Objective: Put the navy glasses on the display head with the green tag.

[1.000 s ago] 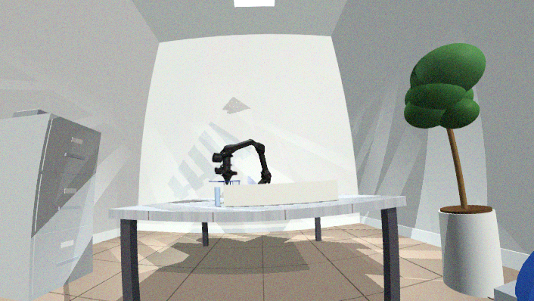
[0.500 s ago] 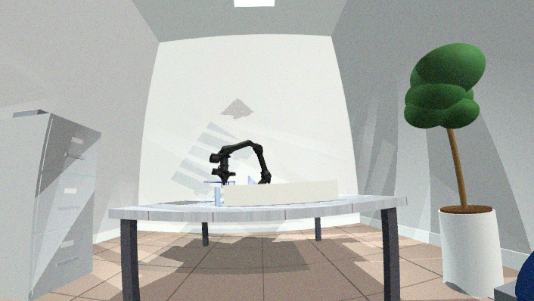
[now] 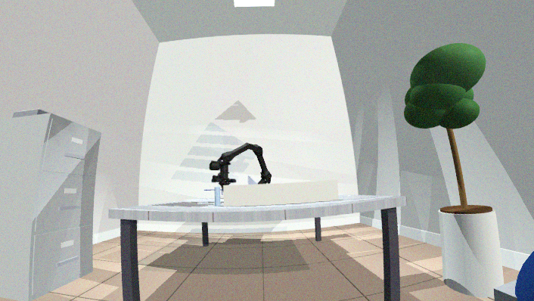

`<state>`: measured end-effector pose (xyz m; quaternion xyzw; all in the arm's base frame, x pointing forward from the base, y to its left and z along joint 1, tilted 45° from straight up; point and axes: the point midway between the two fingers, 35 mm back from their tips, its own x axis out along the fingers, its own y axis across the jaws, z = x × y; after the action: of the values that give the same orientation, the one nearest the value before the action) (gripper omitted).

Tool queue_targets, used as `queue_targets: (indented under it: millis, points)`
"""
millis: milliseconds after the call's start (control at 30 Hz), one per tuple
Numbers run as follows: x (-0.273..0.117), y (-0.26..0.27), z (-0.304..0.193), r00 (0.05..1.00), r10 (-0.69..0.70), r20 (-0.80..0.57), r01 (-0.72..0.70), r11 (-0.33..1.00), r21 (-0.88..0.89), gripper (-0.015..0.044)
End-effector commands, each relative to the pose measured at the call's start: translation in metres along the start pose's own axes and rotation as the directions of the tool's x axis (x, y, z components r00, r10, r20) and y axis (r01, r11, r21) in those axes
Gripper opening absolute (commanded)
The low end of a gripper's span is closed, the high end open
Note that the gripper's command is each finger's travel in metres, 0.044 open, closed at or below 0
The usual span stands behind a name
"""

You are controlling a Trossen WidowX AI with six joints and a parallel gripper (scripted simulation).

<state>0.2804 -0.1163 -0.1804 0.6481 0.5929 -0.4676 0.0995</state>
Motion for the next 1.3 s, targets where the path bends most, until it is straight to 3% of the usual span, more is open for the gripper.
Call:
queue_targets:
  millis: [0, 1267]
  points:
    - [0.005, -0.002, -0.001, 1.000, -0.005, -0.007, 0.005, 1.000, 0.007, 0.0000]
    - [0.005, -0.017, 0.010, 1.000, -0.006, -0.007, 0.006, 1.000, 0.008, 0.0000]
